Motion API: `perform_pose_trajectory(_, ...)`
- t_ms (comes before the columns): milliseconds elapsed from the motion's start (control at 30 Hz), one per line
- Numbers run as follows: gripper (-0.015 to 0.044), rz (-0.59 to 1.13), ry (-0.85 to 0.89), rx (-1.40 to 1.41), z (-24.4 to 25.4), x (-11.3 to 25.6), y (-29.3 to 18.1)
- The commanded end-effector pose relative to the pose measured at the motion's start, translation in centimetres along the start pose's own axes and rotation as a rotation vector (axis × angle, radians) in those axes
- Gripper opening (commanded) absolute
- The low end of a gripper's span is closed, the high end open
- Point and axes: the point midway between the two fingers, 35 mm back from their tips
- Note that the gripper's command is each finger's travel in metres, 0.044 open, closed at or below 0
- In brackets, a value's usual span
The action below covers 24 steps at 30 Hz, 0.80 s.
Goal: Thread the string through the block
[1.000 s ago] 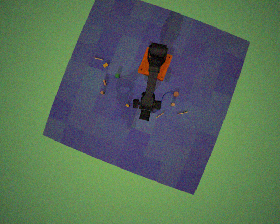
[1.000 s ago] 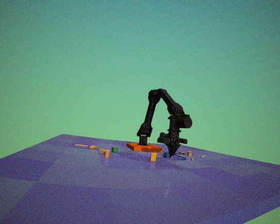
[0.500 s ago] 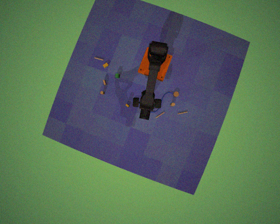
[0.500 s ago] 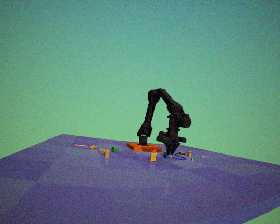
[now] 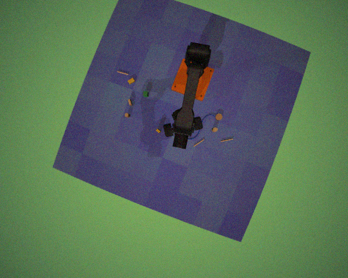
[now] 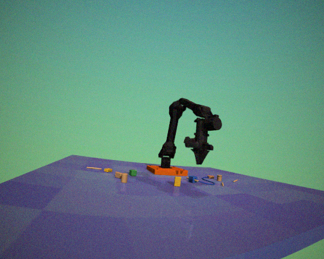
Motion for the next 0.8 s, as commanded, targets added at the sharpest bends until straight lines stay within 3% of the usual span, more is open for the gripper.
perform_pose_trajectory(0, 0.0122, 0.002, 0.001, 0.338, -0.2, 0.1, 0.6)
perform_pose_trajectory(500, 0.0122, -0.001, -0.017, 1.783, -1.4, 0.0, 3.0)
perform_pose_trajectory(767, 0.0122, 0.006, -0.027, 2.312, -1.9, -0.1, 4.0)
Point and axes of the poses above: the point midway between the two fingers, 35 mm back from their tips, its own x axis back along the fingers, its own z axis across the jaws, y = z × x, and after that the axes turned 11 degrees about x, right-handed
